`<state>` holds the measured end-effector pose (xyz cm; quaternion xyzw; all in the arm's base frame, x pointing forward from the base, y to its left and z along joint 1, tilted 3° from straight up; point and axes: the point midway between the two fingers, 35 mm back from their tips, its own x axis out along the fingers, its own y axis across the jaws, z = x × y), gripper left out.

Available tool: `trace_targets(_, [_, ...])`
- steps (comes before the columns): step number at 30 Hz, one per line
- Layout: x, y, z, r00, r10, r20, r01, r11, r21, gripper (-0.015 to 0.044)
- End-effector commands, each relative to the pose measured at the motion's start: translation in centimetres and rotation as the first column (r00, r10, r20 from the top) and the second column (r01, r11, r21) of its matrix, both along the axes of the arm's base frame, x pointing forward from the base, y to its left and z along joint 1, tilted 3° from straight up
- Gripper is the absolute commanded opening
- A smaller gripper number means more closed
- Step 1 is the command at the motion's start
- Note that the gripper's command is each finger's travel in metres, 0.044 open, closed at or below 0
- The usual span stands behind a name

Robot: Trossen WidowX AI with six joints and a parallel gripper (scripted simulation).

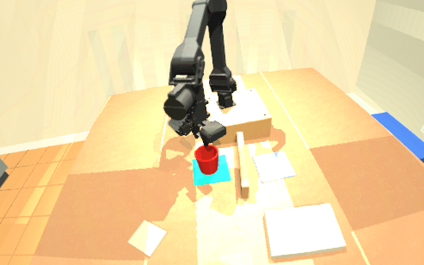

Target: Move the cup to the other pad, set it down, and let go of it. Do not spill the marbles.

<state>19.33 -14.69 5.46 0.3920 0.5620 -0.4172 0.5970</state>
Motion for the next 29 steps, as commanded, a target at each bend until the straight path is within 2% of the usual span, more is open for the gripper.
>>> trace_targets(1, [0.0,0.0,0.0,1.0,0.0,-0.001,0.0,1.0,0.0,0.0312])
trace_targets(6, [0.0,0.0,0.6,1.0,0.0,0.0,0.0,1.0,0.0,0.044])
trace_targets(19, [-0.5,0.5,6.1,1.0,0.003,0.011,-0.003,1.0,-0.005,0.044])
trace_targets(29, [-0.7,0.6,5.9,1.0,0.003,-0.002,-0.003,1.0,0.001,0.044])
